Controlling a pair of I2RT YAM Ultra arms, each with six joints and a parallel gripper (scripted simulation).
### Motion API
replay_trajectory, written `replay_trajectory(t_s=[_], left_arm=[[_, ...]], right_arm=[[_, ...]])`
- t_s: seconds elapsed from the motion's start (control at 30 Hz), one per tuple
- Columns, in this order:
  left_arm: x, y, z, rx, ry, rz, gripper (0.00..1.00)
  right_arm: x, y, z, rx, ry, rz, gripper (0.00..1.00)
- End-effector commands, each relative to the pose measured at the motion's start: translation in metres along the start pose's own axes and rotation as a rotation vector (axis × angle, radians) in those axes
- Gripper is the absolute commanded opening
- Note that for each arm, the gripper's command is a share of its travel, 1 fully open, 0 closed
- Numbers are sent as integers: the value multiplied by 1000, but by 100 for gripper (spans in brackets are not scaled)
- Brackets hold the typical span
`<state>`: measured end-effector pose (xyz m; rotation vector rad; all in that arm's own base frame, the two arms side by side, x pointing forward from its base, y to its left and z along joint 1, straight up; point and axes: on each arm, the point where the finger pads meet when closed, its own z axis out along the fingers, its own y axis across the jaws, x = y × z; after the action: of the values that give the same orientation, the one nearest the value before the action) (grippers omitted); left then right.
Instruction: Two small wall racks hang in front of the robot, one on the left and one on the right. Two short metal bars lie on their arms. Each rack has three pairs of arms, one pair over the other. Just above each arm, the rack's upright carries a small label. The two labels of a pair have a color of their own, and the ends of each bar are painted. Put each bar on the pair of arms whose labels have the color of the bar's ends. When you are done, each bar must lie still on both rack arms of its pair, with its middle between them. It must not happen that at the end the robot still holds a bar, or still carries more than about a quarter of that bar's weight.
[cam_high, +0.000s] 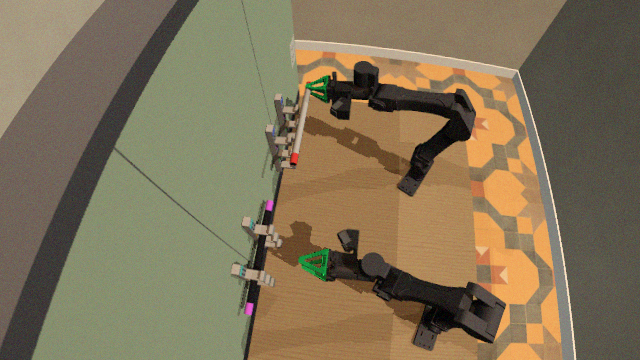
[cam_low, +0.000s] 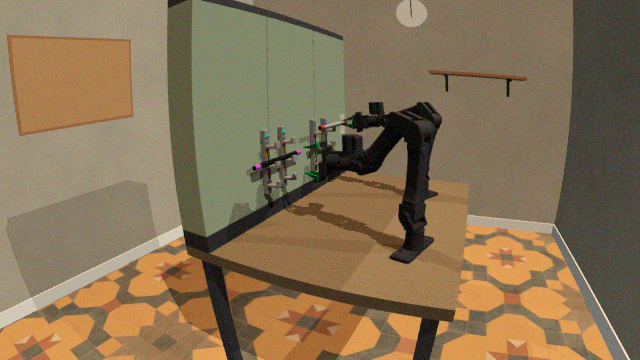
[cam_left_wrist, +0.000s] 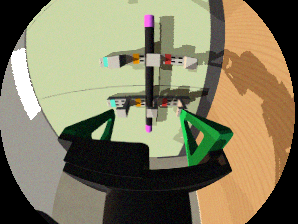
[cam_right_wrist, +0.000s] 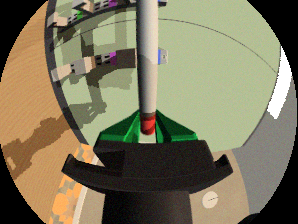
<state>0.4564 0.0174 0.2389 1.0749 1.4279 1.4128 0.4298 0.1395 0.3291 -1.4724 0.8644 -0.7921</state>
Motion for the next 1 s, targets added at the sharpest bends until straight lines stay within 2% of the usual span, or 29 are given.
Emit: replay_trajectory(t_s=[0.0, 0.97], left_arm=[[-3, 3, -2, -15, -2, -6, 100], [-3, 3, -2, -15, -2, -6, 100]], right_arm=[[0, -30, -11, 75, 1, -7, 0], [0, -36, -11, 75, 1, -7, 0]])
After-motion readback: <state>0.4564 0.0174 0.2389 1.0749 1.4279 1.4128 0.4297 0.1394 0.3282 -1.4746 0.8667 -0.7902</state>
